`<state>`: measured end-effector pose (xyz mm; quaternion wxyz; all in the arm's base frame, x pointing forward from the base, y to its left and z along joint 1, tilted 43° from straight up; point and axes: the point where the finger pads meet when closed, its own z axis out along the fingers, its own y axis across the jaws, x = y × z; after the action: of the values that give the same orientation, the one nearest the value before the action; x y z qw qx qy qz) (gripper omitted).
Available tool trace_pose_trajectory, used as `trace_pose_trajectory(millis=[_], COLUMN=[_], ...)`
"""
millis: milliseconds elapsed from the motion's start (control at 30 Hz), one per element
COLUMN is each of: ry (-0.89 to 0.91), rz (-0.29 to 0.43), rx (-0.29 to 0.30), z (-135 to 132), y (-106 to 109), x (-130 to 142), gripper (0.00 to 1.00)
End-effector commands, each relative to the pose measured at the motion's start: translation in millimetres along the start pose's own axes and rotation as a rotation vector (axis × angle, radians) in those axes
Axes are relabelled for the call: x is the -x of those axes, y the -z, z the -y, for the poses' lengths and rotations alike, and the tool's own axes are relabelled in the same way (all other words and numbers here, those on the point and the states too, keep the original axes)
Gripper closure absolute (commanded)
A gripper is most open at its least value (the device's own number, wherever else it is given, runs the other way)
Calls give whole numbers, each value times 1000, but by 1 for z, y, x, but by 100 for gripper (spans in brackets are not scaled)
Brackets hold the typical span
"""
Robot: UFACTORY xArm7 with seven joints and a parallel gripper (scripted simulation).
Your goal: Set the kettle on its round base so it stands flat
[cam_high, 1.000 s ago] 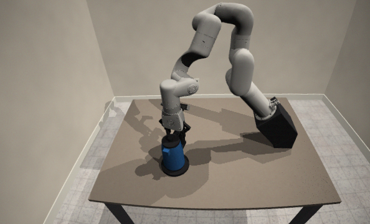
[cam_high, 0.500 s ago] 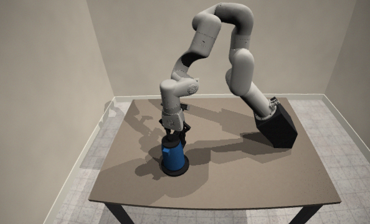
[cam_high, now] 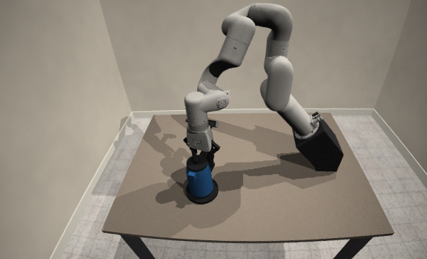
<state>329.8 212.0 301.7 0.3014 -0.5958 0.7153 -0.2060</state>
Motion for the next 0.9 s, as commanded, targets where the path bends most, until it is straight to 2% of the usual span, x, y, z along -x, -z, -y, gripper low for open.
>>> trace_pose_trajectory(millis=[0, 267, 400, 567, 733, 800, 867], ry=[0, 0, 0, 0, 0, 0, 0], rz=[3, 3, 2, 3, 3, 3, 3], rx=[-2, -3, -3, -3, -3, -3, -3], z=[1, 1, 1, 1, 1, 1, 1], y=[1, 1, 8, 34, 76, 76, 95], x=[1, 1, 1, 1, 1, 1, 1], gripper=[19, 19, 19, 19, 19, 19, 19])
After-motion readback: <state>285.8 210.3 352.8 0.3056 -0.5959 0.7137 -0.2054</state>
